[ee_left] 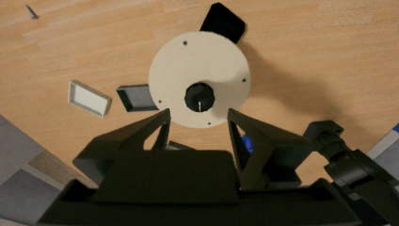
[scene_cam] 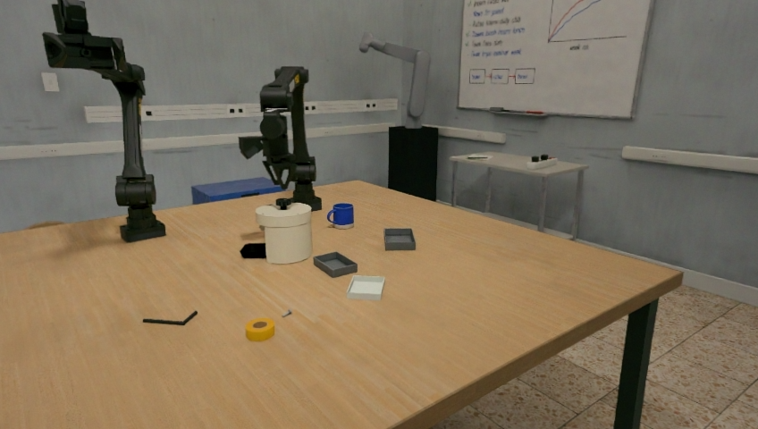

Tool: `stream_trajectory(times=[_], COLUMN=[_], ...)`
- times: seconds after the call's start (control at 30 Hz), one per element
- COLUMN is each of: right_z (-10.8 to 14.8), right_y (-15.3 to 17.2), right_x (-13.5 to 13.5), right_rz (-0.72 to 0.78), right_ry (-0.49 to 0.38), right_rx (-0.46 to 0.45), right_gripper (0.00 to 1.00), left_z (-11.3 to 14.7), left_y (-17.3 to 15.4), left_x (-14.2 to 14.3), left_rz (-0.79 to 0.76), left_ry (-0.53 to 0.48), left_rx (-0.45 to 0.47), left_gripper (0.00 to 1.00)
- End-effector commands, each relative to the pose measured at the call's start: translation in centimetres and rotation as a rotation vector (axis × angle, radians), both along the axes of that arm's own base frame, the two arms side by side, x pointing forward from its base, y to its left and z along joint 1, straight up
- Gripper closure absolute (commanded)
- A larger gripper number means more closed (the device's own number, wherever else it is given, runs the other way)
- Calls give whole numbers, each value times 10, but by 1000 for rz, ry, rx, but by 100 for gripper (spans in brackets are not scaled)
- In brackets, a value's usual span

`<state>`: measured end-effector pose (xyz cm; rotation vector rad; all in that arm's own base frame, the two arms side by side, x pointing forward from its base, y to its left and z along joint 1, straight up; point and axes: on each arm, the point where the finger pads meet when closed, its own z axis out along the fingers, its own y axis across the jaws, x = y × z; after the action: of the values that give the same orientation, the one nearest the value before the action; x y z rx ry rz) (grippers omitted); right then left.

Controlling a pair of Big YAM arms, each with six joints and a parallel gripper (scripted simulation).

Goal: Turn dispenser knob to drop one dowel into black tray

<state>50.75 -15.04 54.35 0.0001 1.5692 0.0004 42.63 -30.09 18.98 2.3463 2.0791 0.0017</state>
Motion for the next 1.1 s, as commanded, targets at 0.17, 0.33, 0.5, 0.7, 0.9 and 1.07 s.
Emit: stream_trajectory(times=[0.17,0.33,0.5,0.7,0.9,1.07], right_z=[41,41,41,41,41,41], right_y=[3,3,3,3,3,3], right_x=[1,1,1,1,1,1], right_rz=[2,2,2,2,2,2], right_ry=[-64,-64,-64,-64,-64,-64], right_rx=[-43,-43,-43,-43,-43,-43], right_gripper=[0,0,0,0,0,0], left_z=[16,23,10,2,-38,-41], left_y=[9,8,12,0,10,12], left_x=[6,6,3,14,6,6], left_rz=[8,6,7,8,9,10], left_ry=[-39,-44,-34,-40,18,8], left_rx=[-25,-27,-20,-24,16,10], left_gripper=[31,31,31,31,31,31])
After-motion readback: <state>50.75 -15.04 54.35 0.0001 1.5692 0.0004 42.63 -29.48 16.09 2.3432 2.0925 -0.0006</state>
